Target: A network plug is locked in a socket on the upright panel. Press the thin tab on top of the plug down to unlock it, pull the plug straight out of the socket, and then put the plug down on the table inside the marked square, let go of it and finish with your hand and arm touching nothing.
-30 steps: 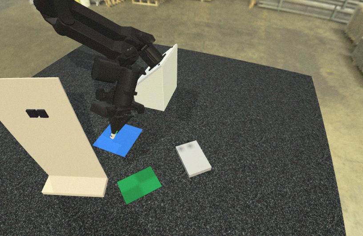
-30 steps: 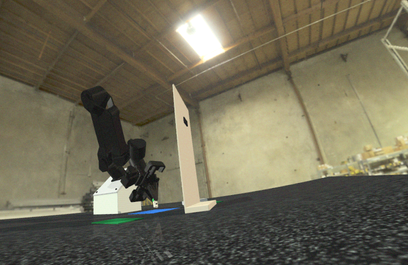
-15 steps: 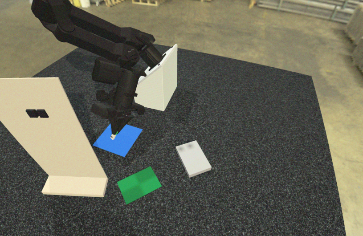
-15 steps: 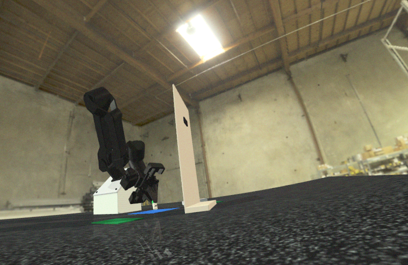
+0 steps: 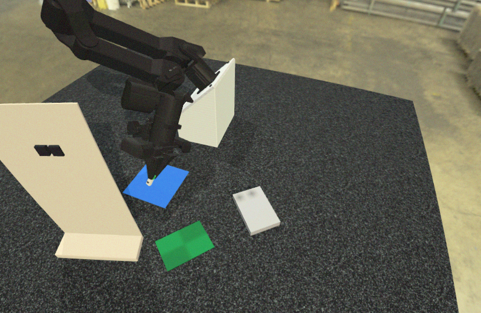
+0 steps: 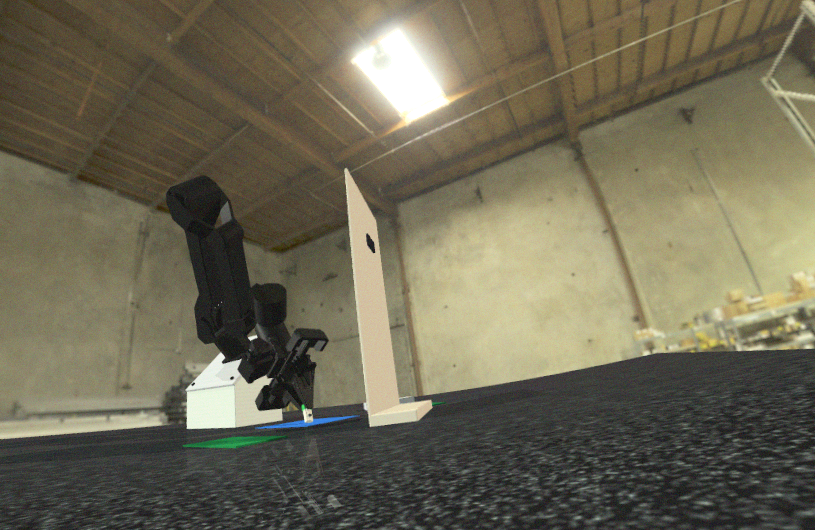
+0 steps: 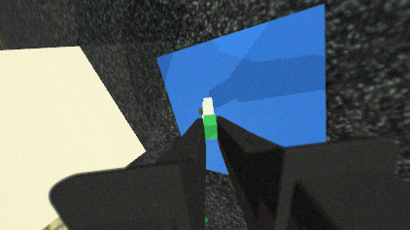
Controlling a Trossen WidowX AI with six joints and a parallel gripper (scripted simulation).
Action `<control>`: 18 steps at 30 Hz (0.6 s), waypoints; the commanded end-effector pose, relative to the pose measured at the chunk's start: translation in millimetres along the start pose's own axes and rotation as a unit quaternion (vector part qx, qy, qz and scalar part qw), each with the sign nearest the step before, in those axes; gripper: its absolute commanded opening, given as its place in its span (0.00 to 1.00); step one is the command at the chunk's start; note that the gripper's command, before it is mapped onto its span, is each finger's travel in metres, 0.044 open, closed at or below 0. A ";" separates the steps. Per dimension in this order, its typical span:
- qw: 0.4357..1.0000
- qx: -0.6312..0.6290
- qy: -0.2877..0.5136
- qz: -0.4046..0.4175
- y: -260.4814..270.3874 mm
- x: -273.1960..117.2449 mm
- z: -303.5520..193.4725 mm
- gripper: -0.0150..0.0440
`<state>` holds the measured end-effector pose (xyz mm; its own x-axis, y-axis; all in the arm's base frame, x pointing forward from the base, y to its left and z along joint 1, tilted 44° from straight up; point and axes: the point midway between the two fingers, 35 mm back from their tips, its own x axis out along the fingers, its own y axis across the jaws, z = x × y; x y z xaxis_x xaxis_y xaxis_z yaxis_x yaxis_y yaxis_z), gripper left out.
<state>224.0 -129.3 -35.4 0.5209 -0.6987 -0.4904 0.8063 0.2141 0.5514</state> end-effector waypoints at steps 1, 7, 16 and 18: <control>1.000 0.000 0.000 0.000 0.1 -0.2 -0.2 0.25; 1.000 0.000 0.000 0.000 0.1 -0.2 -0.2 0.34; 1.000 0.000 0.000 0.000 0.1 -0.3 -0.2 0.52; 1.000 0.000 0.000 0.000 0.2 -1.0 -0.3 0.52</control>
<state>224.0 -128.7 -35.8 0.5215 -0.6972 -0.4920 0.8071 0.2160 0.5494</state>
